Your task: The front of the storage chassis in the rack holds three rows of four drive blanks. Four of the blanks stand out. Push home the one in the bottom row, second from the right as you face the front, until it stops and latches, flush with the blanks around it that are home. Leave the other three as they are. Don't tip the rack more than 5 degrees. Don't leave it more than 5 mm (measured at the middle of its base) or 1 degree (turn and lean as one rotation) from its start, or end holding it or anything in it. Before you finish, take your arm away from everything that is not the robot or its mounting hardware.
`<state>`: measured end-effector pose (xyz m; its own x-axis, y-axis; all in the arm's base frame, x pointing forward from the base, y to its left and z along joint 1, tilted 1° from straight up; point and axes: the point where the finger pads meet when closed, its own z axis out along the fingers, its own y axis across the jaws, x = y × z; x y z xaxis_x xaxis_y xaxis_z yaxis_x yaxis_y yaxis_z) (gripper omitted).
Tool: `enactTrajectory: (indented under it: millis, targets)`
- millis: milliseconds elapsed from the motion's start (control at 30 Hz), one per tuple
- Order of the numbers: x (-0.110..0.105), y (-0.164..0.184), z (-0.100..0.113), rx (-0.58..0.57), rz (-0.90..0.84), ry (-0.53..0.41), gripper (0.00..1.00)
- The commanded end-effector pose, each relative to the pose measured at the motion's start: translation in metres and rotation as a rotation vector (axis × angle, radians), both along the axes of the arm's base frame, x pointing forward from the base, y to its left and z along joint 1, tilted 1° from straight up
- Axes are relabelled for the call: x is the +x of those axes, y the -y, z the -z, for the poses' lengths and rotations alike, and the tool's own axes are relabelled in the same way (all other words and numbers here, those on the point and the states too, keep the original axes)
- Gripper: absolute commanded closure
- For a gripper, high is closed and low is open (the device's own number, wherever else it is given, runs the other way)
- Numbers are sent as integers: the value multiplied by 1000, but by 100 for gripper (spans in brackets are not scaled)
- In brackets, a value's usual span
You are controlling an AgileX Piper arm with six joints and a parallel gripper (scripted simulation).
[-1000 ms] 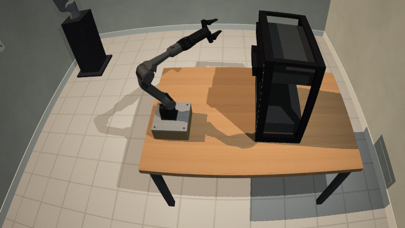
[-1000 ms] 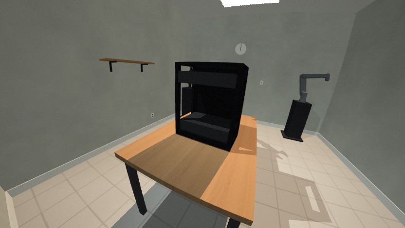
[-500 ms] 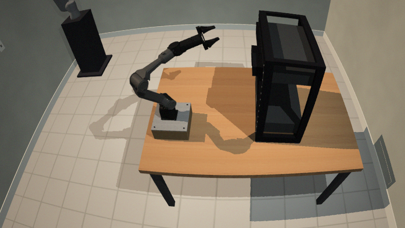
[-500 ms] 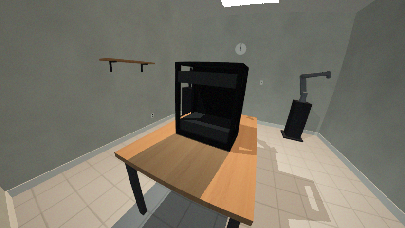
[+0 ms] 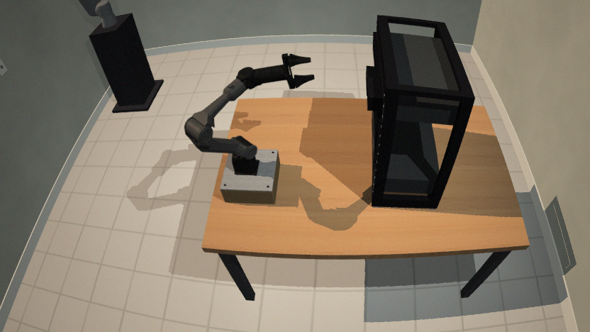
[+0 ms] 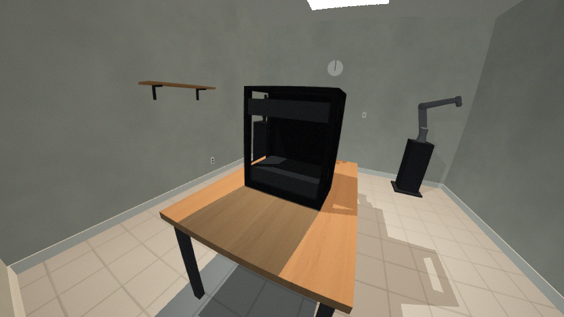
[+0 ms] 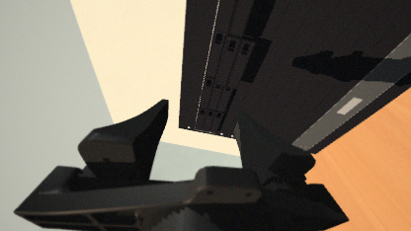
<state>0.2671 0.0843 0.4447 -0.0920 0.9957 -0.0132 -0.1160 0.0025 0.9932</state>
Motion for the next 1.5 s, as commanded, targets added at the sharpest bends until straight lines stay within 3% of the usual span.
enactTrajectory:
  millis: [0, 533, 1300, 1467]
  targets:
    - [-2, 8, 5, 3, 24, -16, 0]
    - [-10, 39, 32, 4, 123, -100, 0]
    - [-10, 41, 34, 4, 130, -105, 0]
    - [-2, 39, 33, 4, 129, -105, 0]
